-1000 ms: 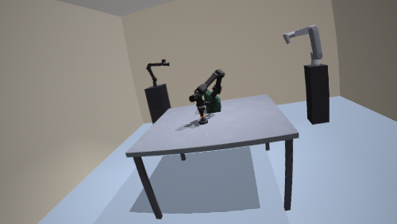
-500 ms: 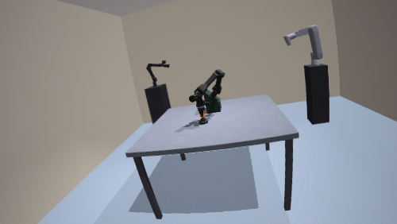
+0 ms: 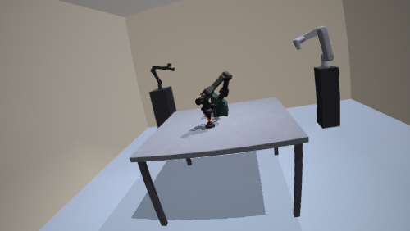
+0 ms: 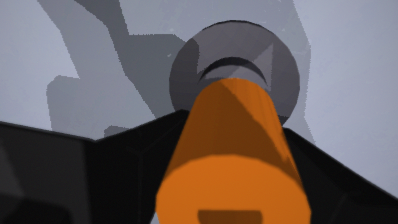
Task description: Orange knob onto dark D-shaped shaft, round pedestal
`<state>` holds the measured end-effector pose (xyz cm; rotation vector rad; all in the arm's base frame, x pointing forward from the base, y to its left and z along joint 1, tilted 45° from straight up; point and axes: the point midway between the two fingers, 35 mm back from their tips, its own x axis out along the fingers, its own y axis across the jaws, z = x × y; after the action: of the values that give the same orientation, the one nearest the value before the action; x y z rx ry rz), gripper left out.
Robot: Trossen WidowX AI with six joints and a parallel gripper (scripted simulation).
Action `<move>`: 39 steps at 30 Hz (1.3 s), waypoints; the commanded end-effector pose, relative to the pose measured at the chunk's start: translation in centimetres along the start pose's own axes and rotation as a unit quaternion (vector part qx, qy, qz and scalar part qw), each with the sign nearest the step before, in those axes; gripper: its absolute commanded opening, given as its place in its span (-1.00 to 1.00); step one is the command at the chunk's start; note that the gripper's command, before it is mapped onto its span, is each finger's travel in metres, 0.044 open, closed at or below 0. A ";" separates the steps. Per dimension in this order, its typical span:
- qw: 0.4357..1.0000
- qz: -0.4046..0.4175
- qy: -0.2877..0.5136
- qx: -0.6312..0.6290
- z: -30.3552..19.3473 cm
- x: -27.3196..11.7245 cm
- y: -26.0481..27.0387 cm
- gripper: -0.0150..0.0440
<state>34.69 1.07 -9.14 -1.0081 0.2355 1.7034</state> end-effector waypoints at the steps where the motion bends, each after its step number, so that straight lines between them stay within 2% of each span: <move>1: 1.000 -0.003 0.002 -0.008 -0.3 -0.1 -0.1 -0.49; 21: 1.000 -0.003 0.002 -0.008 0.1 -0.2 0.0 -0.49; 28: 0.994 -0.003 0.003 -0.107 0.1 -0.3 0.0 -0.49; 39: 0.994 -0.003 0.003 -0.112 -0.2 -0.1 0.1 -0.49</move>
<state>34.56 1.14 -9.21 -1.1691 0.0482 1.7578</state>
